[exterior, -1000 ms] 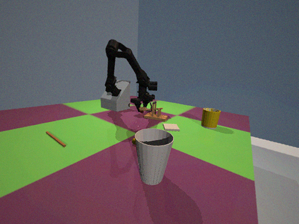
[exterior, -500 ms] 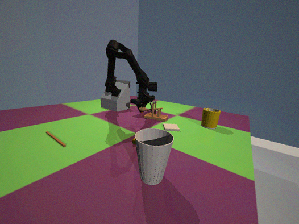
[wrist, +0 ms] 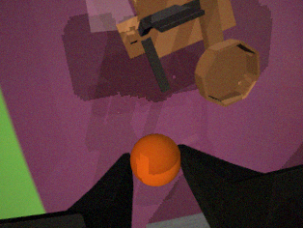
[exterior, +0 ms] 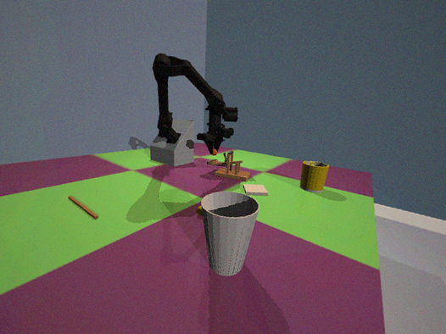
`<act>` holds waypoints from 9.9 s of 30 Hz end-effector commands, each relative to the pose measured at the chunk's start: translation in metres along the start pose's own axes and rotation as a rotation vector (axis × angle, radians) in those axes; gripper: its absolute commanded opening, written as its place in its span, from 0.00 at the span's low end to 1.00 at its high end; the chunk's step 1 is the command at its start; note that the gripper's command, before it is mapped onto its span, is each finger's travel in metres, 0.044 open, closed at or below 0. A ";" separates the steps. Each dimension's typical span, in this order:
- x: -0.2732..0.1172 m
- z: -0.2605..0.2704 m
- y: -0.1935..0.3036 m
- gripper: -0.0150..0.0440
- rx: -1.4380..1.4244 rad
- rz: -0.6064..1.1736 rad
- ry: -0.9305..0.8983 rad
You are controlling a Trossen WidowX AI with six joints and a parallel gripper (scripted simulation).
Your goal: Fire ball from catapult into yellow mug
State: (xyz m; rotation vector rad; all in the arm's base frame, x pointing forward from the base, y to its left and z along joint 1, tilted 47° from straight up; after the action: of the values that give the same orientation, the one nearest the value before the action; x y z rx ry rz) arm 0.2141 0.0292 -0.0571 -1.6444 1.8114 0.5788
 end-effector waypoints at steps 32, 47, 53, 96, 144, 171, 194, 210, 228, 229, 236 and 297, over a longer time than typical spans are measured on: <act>-0.021 -0.055 -0.058 0.25 -0.279 0.330 0.089; -0.002 -0.057 -0.060 0.25 -0.288 0.341 0.090; 0.007 -0.058 -0.060 0.25 -0.288 0.341 0.090; -0.120 0.022 -0.204 1.00 -0.355 -0.172 -0.172; -0.188 0.057 -0.338 0.33 -0.306 -0.642 -0.212; -0.144 0.090 -0.261 0.25 -0.691 -0.482 -0.010; -0.090 0.086 -0.151 0.25 -1.262 -0.248 0.309; -0.062 0.060 -0.085 0.25 -1.663 -0.058 0.539; -0.045 0.016 -0.029 0.25 -2.086 0.183 0.826; -0.045 0.013 -0.026 0.25 -2.110 0.198 0.845; -0.044 -0.002 -0.013 0.25 -2.241 0.285 0.952; 0.049 0.003 -0.013 0.25 -2.245 0.279 0.952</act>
State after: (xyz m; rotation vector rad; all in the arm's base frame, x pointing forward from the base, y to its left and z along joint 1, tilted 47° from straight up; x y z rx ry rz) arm 0.2262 -0.0028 -0.0904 -3.2027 1.4589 3.1135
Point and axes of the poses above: the point midway between the two fingers, 35 mm back from their tips, its own x axis out along the fingers, its own z axis across the jaws, y = z × x, the point moved 1 cm from there along -x, back along the fingers, and after that the axes turned 5 degrees about x, right-handed, at the moved point
